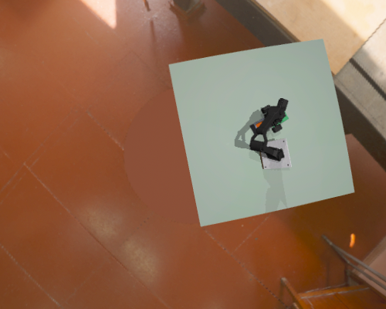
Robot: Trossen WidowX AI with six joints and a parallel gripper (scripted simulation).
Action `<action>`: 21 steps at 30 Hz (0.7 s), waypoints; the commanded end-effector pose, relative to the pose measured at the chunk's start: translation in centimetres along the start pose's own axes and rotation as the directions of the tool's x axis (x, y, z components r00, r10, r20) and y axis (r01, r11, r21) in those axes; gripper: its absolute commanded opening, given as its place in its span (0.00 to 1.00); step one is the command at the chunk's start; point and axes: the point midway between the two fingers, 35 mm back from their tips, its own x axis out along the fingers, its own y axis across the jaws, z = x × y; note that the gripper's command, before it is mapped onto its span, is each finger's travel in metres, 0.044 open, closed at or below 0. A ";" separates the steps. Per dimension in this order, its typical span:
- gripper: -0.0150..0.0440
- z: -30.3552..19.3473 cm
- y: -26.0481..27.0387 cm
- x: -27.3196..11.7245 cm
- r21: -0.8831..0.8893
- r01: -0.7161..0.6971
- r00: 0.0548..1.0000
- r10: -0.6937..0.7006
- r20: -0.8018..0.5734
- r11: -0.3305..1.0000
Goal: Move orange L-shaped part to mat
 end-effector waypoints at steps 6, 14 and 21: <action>0.25 -0.1 0.1 -1.3 -0.001 0.002 1.000 -0.002 -0.004 1.000; 0.25 -0.1 0.0 -2.5 -0.001 0.002 1.000 -0.002 -0.003 1.000; 0.25 -0.1 0.0 -3.7 -0.001 0.003 1.000 -0.003 -0.003 1.000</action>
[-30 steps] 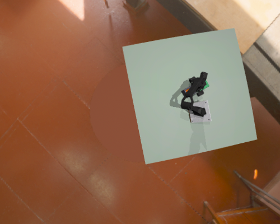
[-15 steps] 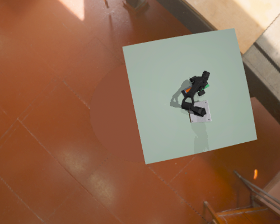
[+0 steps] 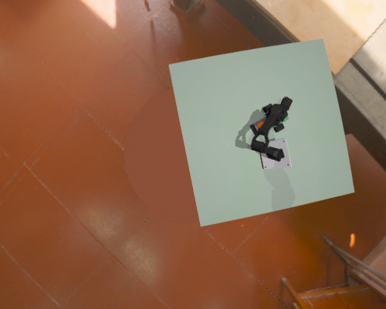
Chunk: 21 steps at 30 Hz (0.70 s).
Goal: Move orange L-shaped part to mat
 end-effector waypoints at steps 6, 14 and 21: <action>0.25 0.0 0.0 -1.2 -0.005 0.004 1.000 -0.004 0.005 1.000; 0.25 0.0 0.0 -1.6 -0.005 0.004 1.000 -0.004 0.004 1.000; 0.25 1.4 -0.1 -1.6 -0.005 0.004 1.000 -0.004 0.005 1.000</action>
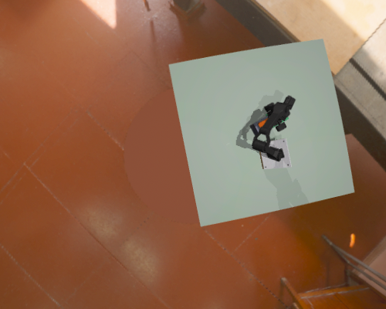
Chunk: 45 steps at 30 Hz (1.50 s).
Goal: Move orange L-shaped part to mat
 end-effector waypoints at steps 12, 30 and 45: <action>0.25 6.0 -0.5 0.2 -0.003 0.005 1.000 -0.005 0.006 1.000; 0.25 13.4 -1.1 0.1 -0.005 0.005 1.000 -0.005 0.011 1.000; 0.25 16.1 -1.5 0.5 -0.006 0.005 1.000 -0.005 0.013 1.000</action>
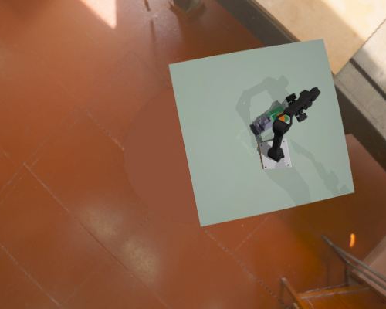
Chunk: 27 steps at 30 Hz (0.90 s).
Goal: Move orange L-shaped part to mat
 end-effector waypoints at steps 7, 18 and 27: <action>0.25 0.0 0.0 1.5 -0.003 0.006 1.000 -0.006 -0.001 1.000; 0.25 0.0 0.0 3.3 -0.003 0.005 1.000 -0.005 -0.001 1.000; 0.25 0.0 0.0 4.7 -0.003 0.005 1.000 -0.005 -0.002 1.000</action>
